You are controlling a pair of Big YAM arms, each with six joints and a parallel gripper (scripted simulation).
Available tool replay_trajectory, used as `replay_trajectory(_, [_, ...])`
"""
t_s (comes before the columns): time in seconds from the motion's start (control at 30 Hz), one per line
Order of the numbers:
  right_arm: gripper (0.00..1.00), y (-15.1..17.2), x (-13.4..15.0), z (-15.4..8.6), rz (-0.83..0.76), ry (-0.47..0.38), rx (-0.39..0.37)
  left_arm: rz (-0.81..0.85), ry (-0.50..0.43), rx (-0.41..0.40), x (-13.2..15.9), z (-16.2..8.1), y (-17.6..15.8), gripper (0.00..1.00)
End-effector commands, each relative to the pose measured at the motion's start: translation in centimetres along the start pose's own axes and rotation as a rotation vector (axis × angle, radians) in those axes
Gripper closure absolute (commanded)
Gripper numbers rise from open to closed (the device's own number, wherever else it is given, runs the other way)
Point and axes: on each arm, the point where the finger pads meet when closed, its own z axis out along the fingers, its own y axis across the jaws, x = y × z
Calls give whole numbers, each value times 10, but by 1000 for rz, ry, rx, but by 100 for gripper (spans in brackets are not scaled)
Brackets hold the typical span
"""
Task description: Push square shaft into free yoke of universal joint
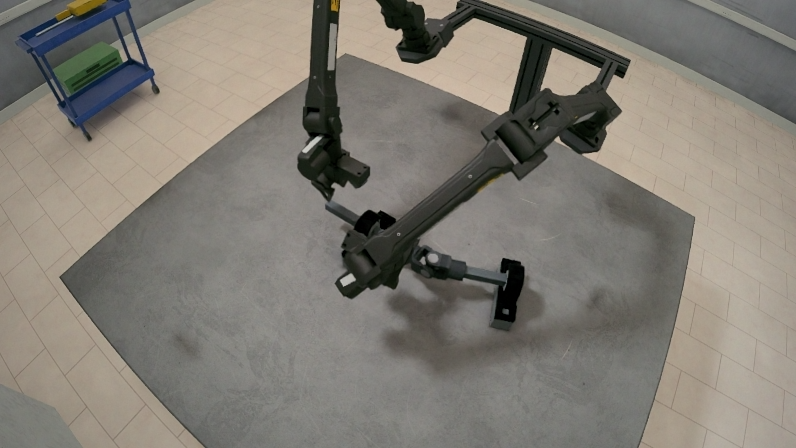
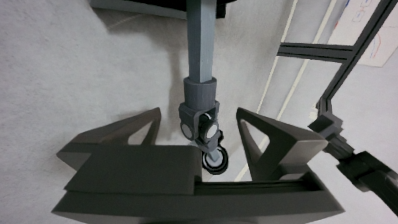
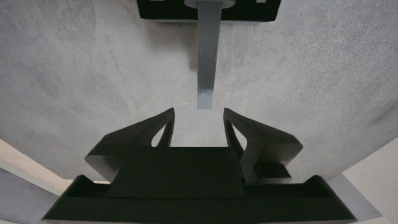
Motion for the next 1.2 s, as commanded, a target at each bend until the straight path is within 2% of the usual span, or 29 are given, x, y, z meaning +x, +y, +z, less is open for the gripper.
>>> replay_trajectory(0.0, [36,-6,-1,6,29,-2,7,-41,-23,-34,4,-26,5,0])
replay_trajectory(0.03, [36,-14,-8,-7,43,-11,40,-71,-40,-62,7,-39,7,0])
replay_trajectory(0.07, [36,-21,-12,-20,70,-20,73,-93,-48,-78,8,-38,9,0])
replay_trajectory(0.1, [36,-12,-15,-20,104,-23,77,-113,-58,-99,8,-40,12,0])
replay_trajectory(0.2, [36,-10,-36,-36,221,-60,162,-175,-100,-184,6,-40,23,0])
replay_trajectory(0.3, [36,-1,-64,-61,340,-133,268,-241,-159,-293,2,-39,37,0])
replay_trajectory(0.47, [36,16,-96,-96,485,-258,384,-314,-243,-429,-12,-36,47,0])
replay_trajectory(0.53, [36,16,-96,-96,485,-258,384,-314,-243,-429,-12,-36,47,0])
replay_trajectory(0.57, [36,24,-102,-91,515,-274,383,-336,-248,-432,-13,-19,52,0])
replay_trajectory(0.63, [36,27,-112,-116,578,-344,437,-375,-307,-507,-14,-35,54,0])
replay_trajectory(0.83, [36,59,-138,-160,730,-545,519,-488,-459,-675,-11,-34,59,0])
replay_trajectory(1.03, [36,92,-152,-198,859,-745,547,-598,-628,-821,-1,-37,50,0])
replay_trajectory(1.1, [36,92,-152,-198,859,-745,547,-598,-628,-821,-1,-37,50,0])
replay_trajectory(1.17, [36,107,-157,-202,901,-801,535,-642,-703,-871,4,-40,42,0])
